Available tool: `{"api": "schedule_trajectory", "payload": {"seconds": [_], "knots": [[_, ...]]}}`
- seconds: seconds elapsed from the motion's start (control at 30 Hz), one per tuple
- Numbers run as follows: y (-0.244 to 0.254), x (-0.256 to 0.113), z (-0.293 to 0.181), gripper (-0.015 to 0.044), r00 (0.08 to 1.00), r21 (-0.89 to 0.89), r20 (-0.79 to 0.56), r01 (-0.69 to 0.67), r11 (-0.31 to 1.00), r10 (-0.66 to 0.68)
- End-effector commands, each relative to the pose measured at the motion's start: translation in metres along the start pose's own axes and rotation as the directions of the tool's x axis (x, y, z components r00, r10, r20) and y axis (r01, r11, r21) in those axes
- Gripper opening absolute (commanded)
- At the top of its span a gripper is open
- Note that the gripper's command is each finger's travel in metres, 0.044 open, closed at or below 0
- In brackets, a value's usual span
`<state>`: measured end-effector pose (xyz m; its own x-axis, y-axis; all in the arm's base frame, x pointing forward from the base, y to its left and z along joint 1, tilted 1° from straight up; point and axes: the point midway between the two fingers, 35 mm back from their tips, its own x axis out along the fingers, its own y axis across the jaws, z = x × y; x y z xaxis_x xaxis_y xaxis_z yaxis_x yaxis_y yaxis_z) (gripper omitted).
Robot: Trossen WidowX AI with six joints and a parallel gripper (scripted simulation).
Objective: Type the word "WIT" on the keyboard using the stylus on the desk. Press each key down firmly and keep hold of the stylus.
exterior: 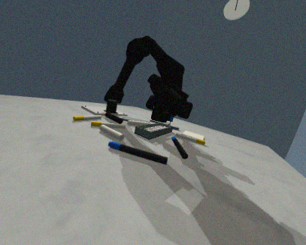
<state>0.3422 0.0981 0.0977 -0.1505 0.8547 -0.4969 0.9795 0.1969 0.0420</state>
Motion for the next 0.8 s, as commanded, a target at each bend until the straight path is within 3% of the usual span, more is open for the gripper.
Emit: {"api": "schedule_trajectory", "payload": {"seconds": [0.0,0.77], "knots": [[0.0003,0.0011,0.0012,0.0081,1.000,0.000,-0.003,-0.002,1.000,0.002],[0.0002,0.0050,0.0078,0.0081,1.000,0.000,-0.003,-0.002,1.000,0.002]]}}
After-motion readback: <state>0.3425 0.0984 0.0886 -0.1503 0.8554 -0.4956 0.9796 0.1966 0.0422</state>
